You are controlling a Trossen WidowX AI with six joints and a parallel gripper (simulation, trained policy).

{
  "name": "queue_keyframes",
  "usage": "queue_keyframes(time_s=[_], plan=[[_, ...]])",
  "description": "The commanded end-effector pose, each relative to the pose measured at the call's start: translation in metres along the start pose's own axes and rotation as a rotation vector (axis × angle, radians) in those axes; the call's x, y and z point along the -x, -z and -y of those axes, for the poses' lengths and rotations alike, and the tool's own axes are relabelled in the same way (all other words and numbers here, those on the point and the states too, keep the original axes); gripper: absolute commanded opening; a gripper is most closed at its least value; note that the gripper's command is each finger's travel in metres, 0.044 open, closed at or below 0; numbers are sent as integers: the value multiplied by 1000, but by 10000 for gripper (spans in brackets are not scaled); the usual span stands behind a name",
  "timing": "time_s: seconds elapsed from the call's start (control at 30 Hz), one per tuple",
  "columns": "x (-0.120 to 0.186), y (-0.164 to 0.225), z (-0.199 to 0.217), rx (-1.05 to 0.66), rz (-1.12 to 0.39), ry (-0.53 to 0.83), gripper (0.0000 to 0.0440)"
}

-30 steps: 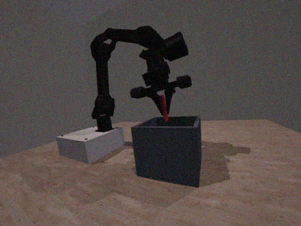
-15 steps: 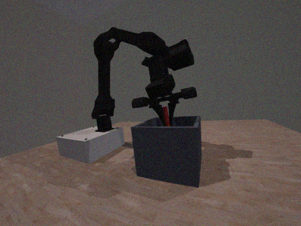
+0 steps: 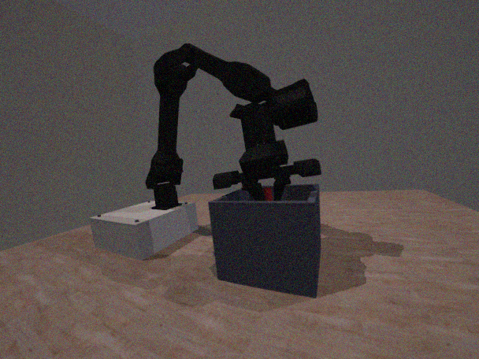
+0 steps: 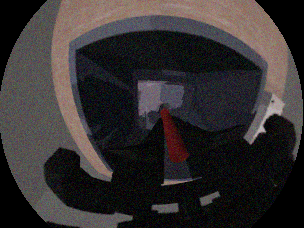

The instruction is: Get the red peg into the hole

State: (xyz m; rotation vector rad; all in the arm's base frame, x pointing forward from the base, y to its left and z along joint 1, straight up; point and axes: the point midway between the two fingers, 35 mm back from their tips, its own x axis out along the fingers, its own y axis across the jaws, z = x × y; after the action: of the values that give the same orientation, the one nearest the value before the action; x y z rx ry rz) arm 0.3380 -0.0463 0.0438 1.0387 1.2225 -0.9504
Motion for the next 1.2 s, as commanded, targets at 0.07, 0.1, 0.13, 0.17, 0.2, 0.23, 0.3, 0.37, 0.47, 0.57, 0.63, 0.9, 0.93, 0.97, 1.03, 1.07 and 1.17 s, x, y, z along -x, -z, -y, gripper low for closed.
queue_keyframes(time_s=[0.07, 0.1, 0.13, 0.17, 0.2, 0.23, 0.3, 0.37, 0.47, 0.57, 0.63, 0.9, 0.93, 0.97, 1.03, 1.07, 1.17], plan=[[-9, -3, -1, 24, 0, 18, 30], [-10, -3, -1, 28, -1, 22, 48], [-12, -3, 0, 30, -5, 29, 68], [-13, -3, 0, 34, -9, 35, 86], [-14, -3, 0, 37, -11, 40, 104], [-15, -2, 0, 39, -15, 42, 113], [-15, 0, -1, 40, -35, 41, 110], [-14, 0, -1, 38, -50, 44, 110], [-10, -3, -4, 32, -76, 36, 145], [-3, -6, -7, 23, -109, 23, 166], [0, -7, -8, 15, -131, 16, 171], [12, -13, -12, -6, -205, -13, 199], [14, -14, -12, -8, -212, -18, 204], [16, -15, -13, -10, -219, -23, 208], [19, -17, -14, -16, -232, -33, 214], [21, -18, -15, -18, -238, -38, 218], [26, -21, -17, -26, -254, -54, 228]])
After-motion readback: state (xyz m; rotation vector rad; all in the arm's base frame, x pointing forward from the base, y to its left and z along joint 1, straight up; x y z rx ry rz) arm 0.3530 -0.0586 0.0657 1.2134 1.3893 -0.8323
